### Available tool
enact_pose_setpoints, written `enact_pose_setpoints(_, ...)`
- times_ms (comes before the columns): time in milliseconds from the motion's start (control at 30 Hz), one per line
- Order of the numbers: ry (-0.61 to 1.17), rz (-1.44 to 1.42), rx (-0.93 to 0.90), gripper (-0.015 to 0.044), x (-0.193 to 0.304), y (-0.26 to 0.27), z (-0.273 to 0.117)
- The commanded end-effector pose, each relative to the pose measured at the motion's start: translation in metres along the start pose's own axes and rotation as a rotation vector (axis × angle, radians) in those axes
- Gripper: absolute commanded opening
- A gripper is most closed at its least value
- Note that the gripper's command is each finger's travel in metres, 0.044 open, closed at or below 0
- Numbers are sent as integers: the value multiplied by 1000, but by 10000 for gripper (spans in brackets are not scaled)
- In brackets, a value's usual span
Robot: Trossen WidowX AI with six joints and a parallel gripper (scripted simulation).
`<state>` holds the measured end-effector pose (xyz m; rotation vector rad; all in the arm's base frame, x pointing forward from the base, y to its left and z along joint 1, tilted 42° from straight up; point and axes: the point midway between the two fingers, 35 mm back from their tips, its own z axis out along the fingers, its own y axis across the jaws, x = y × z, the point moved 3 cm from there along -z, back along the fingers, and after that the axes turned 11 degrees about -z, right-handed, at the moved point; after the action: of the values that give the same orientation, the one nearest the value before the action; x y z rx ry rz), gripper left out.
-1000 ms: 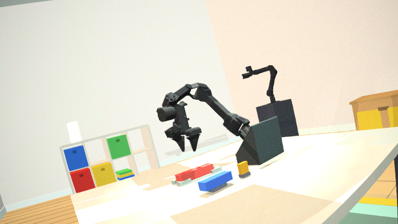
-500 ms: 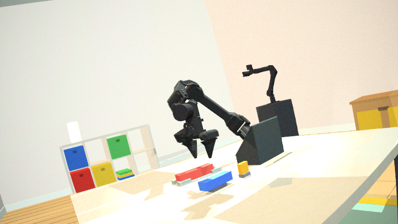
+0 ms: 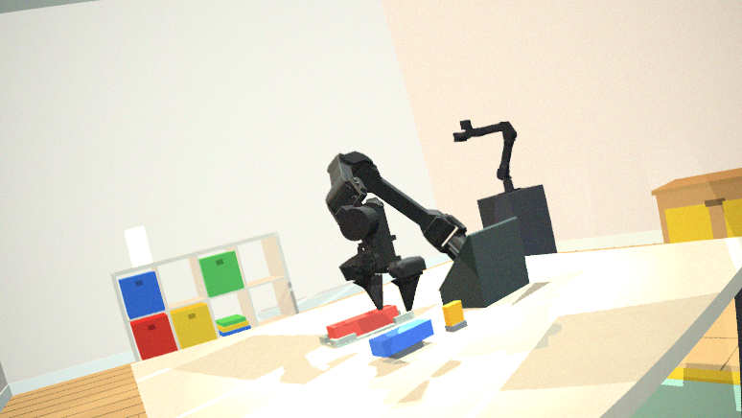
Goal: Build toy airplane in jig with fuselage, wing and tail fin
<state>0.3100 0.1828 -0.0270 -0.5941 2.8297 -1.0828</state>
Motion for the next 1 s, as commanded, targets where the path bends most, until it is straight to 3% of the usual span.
enact_pose_setpoints(0,5,-10,7,440,2,1,11)
enact_pose_setpoints(967,5,-10,9,440,2,0,62)
